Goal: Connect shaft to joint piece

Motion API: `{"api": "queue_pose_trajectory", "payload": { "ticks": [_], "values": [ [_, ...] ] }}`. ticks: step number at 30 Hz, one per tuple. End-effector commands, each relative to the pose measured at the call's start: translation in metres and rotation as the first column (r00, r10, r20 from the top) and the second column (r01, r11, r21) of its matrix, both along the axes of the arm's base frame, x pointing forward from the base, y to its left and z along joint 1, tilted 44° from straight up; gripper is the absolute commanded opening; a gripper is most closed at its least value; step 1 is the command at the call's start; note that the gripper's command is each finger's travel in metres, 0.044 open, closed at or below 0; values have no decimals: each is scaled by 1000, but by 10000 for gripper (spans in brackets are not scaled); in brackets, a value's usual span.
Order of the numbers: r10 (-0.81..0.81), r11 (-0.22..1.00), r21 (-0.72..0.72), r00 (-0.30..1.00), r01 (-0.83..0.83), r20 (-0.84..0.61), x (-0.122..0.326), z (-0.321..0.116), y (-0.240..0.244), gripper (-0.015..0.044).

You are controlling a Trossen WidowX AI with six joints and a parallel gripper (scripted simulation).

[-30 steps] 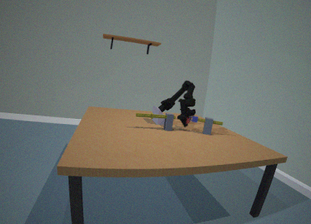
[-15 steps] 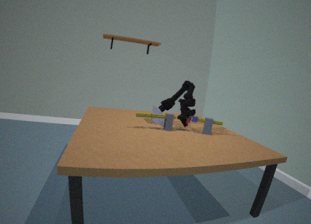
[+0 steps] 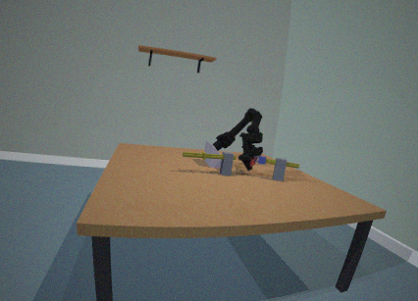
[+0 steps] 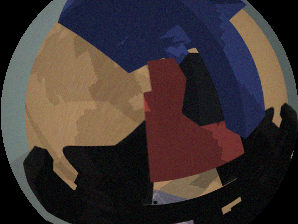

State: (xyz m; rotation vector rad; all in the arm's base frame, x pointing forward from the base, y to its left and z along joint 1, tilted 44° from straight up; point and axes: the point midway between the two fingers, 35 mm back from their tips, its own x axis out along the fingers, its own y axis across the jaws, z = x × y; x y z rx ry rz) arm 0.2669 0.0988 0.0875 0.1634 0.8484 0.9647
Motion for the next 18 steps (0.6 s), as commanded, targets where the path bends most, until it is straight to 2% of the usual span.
{"api": "queue_pose_trajectory", "payload": {
  "ticks": [1, 3, 5, 10, 15, 18],
  "values": [
    [-2, 1000, 0, 1000, 2, -3, 0, -1, 0, 182],
    [-2, 1000, 0, 1000, 2, -3, 0, -1, 0, 182],
    [0, 1000, 0, 1000, 0, 0, 0, 0, 0, 147],
    [0, 1000, 0, 1000, 0, 0, 0, 0, 0, 147],
    [0, 1000, 0, 1000, 0, 0, 0, 0, 0, 16],
    [0, 1000, 0, 1000, 0, 0, 0, 0, 0, 0]
  ]
}}
